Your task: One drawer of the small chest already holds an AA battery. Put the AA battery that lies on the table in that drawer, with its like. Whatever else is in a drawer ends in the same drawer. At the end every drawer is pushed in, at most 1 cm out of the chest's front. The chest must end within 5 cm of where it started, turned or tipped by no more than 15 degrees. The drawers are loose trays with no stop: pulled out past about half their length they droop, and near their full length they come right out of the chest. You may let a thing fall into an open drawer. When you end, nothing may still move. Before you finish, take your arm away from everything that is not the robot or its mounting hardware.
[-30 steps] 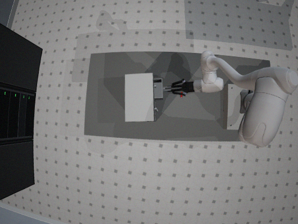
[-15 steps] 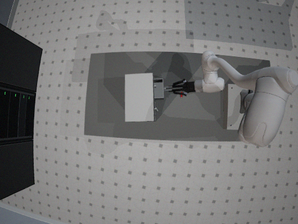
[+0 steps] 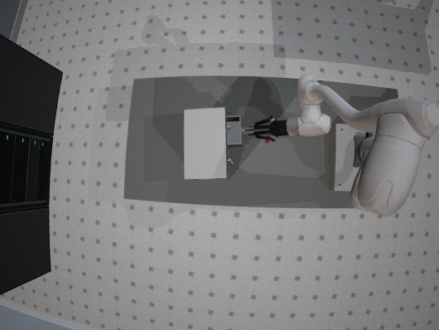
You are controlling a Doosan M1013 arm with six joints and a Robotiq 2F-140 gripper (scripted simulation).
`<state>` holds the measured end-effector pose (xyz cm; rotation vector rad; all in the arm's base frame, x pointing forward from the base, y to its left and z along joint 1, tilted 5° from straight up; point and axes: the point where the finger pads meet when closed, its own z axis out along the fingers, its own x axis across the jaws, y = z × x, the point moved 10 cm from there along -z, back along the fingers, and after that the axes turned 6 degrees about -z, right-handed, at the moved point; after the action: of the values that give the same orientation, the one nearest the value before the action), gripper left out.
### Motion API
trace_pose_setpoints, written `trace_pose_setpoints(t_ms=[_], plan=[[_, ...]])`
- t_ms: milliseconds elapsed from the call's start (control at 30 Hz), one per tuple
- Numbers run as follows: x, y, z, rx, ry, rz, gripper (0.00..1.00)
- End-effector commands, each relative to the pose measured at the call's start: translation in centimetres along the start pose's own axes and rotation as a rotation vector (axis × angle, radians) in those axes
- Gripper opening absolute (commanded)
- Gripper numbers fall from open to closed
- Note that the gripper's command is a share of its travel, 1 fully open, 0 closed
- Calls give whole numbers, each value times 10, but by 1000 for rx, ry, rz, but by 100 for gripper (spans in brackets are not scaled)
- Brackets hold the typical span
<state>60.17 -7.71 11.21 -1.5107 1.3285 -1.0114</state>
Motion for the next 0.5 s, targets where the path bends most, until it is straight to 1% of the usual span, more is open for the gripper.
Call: trace_pose_setpoints(t_ms=[0, 100, 133, 233, 333, 433, 467], plan=[[0, 0, 0, 0, 0, 0, 8], [0, 0, 0, 0, 0, 0, 8], [0, 0, 0, 0, 0, 0, 10], [0, 0, 0, 0, 0, 0, 13], [0, 0, 0, 0, 0, 0, 18], [0, 0, 0, 0, 0, 0, 18], [0, 0, 0, 0, 0, 0, 20]])
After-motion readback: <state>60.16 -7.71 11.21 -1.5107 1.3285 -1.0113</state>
